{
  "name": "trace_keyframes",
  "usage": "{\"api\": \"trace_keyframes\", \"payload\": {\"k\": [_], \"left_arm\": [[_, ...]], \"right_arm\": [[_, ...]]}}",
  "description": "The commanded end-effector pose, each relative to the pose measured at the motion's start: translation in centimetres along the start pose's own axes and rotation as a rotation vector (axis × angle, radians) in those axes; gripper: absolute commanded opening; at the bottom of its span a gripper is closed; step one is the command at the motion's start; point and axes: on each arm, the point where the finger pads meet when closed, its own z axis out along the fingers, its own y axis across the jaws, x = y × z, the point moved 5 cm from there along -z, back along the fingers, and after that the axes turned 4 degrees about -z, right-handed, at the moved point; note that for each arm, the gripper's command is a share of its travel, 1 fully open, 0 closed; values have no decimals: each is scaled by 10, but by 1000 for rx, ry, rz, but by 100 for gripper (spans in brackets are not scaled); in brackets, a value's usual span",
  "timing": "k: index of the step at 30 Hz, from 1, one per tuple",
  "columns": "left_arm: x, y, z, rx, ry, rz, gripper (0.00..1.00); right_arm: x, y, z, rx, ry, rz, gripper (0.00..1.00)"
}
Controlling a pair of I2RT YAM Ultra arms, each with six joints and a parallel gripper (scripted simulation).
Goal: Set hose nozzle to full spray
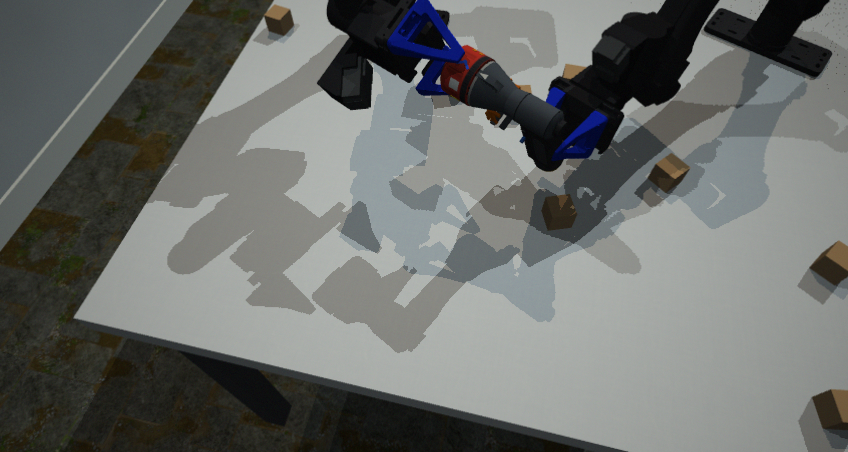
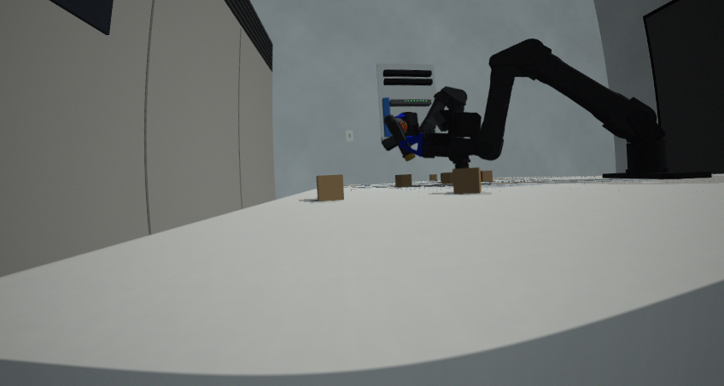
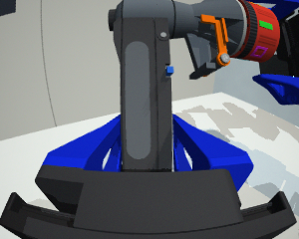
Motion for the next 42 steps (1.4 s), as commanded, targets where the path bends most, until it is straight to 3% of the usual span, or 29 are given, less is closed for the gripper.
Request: {"api": "trace_keyframes", "payload": {"k": [1, 9, 10, 25, 26, 32, 35, 36, 42], "left_arm": [[-47, 1, 12, 0, -164, -48, 36], [-47, 1, 12, 0, -164, -48, 36], [-47, 1, 12, 0, -164, -48, 36], [-47, -1, 11, 2, -163, -47, 36], [-47, -1, 11, 2, -163, -47, 36], [-47, -1, 11, 4, -163, -46, 36], [-47, -1, 11, 5, -163, -46, 36], [-47, -1, 11, 5, -163, -46, 36], [-47, -1, 11, 5, -163, -44, 36]], "right_arm": [[0, 15, 7, -30, 4, -65, 87], [5, 24, 13, -45, 6, -86, 87], [5, 24, 13, -43, 6, -83, 0], [4, 29, 13, -54, 2, -98, 0], [5, 29, 14, -56, -1, -299, 0], [-3, 27, 10, -41, -21, -488, 0], [-2, 26, 10, -45, -26, -482, 0], [-2, 20, 11, -31, -19, -598, 0], [-3, 25, 9, -24, -26, -808, 0]]}}
